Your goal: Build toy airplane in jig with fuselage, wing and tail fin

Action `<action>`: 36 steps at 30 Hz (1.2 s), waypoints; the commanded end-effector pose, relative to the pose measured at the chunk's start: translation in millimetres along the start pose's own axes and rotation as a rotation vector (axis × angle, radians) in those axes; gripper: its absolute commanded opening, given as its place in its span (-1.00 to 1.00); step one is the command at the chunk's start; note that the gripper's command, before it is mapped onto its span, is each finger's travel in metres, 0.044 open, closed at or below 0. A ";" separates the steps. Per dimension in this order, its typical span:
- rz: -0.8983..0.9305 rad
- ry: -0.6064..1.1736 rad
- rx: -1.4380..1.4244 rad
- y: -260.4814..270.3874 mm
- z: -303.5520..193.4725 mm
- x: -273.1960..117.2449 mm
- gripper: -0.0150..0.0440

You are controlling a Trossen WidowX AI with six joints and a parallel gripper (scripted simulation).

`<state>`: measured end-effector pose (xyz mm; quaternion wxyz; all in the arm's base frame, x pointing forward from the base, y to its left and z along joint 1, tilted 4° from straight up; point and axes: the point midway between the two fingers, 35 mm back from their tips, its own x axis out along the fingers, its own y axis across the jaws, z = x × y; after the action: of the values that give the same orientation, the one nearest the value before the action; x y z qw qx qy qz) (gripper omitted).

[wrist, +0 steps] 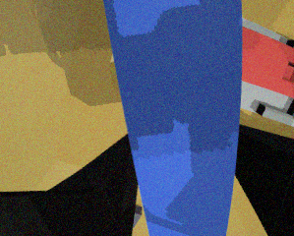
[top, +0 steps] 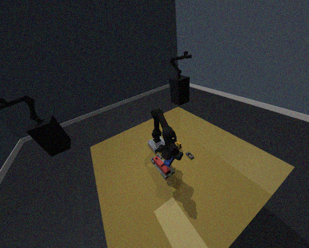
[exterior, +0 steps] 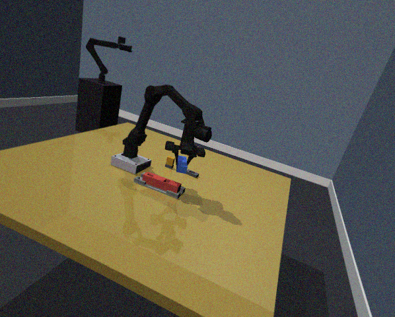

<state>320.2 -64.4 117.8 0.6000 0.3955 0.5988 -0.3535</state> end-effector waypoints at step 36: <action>0.003 0.008 0.380 -53.9 42.4 14.2 0.17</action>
<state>291.0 -126.1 99.8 0.5151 0.4998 0.5247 -0.4578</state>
